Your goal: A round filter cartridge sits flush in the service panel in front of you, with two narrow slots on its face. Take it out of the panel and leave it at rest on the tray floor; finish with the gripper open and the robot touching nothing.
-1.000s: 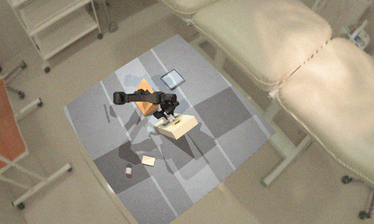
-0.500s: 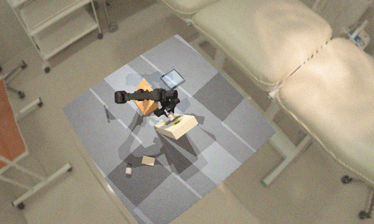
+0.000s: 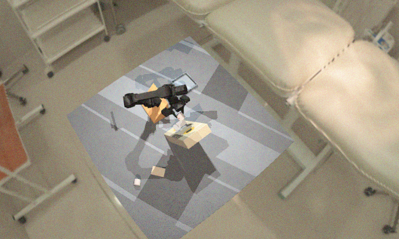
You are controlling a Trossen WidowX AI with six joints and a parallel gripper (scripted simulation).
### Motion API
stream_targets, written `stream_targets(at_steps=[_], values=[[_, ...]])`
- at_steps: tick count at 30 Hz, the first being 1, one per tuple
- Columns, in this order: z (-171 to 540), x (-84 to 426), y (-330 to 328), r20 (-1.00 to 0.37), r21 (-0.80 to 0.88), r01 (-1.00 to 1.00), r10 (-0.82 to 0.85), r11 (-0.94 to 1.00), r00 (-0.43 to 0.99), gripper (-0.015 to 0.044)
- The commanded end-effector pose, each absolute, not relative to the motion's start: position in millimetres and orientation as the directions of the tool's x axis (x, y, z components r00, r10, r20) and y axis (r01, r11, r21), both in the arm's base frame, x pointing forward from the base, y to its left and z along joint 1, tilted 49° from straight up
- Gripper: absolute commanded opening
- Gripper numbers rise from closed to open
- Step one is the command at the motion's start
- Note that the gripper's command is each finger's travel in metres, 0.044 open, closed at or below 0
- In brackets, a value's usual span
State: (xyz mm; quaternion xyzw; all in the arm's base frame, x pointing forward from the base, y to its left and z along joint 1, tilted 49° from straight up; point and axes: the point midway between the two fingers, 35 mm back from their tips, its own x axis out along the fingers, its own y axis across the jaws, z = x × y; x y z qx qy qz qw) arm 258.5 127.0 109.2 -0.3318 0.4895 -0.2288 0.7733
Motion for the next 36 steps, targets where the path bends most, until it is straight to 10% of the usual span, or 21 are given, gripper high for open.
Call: stream_targets(at_steps=[1, 17, 36], values=[[98, 260, 139, -0.607, -0.736, 0.03, -0.679, 0.677, 0.414, 0.0], [47, 260, 170, -0.616, -0.739, -0.002, -0.675, 0.673, 0.406, 0.0], [-51, 163, 260, -0.89, -0.408, -0.762, -0.407, 0.503, 0.208, 0.0]])
